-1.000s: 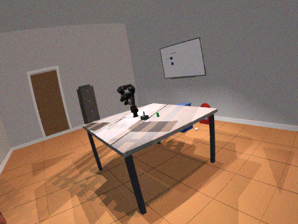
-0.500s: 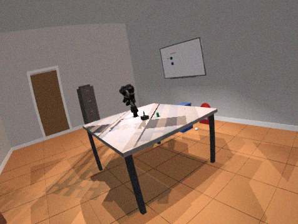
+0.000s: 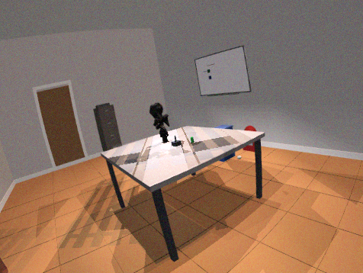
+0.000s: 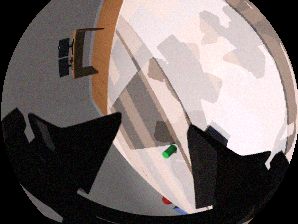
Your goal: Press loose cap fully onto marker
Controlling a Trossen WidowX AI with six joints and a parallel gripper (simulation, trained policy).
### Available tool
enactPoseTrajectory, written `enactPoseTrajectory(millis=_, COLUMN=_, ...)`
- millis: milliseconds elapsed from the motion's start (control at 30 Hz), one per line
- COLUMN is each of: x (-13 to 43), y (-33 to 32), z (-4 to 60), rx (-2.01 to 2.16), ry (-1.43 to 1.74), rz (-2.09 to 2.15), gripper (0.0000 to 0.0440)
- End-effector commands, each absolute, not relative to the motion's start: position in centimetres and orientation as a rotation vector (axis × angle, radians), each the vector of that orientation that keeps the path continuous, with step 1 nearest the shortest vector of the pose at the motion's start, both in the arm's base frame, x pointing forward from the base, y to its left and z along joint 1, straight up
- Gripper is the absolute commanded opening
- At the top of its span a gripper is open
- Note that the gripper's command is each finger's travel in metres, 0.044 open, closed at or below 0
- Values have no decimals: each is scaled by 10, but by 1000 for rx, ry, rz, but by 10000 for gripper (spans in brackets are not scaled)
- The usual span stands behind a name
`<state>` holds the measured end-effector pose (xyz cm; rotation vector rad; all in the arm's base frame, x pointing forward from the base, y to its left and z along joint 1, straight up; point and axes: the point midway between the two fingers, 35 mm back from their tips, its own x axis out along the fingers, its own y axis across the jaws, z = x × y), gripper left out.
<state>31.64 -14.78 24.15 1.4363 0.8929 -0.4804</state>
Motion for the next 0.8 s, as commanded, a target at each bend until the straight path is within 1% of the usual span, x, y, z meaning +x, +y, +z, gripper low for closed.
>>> enactPoseTrajectory(millis=0, x=323, y=-143, z=238, rx=1414, ry=929, rz=-482, gripper=312)
enactPoseTrajectory(millis=767, x=351, y=-102, z=214, rx=1312, ry=1129, rz=-488, gripper=312)
